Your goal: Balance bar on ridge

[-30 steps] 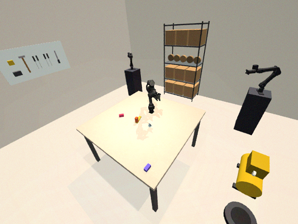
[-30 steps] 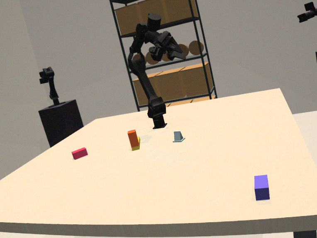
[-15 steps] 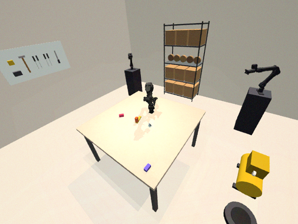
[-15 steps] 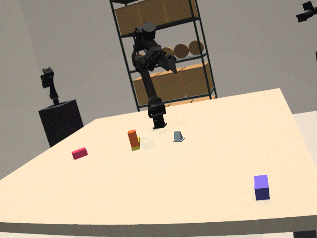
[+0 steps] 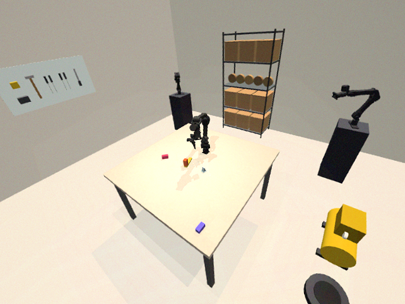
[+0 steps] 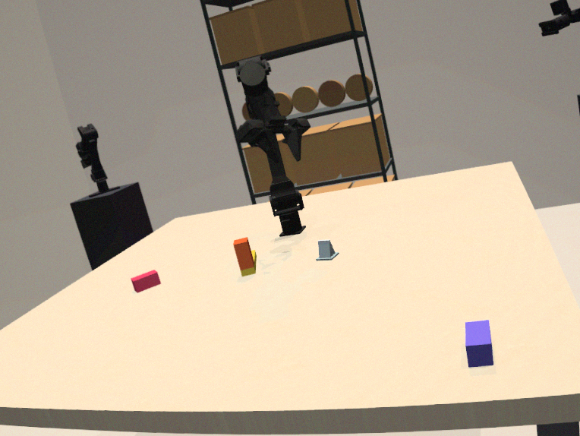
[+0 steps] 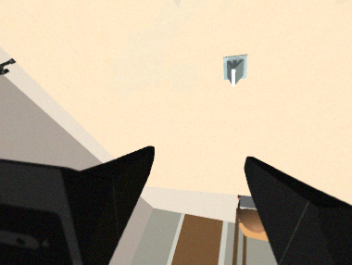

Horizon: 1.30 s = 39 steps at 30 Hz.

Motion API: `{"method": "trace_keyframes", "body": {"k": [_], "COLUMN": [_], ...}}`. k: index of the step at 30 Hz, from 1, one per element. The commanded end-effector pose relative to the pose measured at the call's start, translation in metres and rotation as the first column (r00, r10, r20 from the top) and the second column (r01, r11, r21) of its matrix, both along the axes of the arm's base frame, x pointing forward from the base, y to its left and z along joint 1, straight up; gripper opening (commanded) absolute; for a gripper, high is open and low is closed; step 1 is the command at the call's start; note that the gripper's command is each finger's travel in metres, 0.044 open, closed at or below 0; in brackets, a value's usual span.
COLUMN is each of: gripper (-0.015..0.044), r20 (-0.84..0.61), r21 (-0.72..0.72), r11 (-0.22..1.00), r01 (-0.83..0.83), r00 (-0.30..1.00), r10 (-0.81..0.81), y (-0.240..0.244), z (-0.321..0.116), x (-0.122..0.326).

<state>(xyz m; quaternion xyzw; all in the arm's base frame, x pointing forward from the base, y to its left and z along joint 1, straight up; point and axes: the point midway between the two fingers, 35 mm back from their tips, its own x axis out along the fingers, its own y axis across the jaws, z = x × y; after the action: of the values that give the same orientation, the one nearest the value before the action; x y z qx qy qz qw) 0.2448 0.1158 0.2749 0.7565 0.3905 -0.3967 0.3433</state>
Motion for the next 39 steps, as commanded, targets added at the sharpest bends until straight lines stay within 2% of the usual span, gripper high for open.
{"method": "trace_keyframes", "body": {"k": [1, 14, 28, 32, 39], "gripper": [0.0315, 0.0315, 0.0315, 0.0315, 0.0315], "r20": [-0.071, -0.215, -0.337, -0.361, -0.362], "r21": [-0.035, -0.138, -0.270, -0.304, -0.306], "r11": [0.994, 0.919, 0.759, 0.713, 0.710], "r01": [0.101, 0.369, 0.592, 0.632, 0.634], "r00": [0.992, 0.895, 0.680, 0.616, 0.613], "r10": [-0.103, -0.391, -0.651, -0.700, -0.703], "y": [-0.019, -0.080, -0.143, -0.158, -0.158], "z": [-0.018, -0.053, -0.086, -0.093, -0.093], "x": [0.007, 0.016, 0.004, -0.002, -0.002]}}
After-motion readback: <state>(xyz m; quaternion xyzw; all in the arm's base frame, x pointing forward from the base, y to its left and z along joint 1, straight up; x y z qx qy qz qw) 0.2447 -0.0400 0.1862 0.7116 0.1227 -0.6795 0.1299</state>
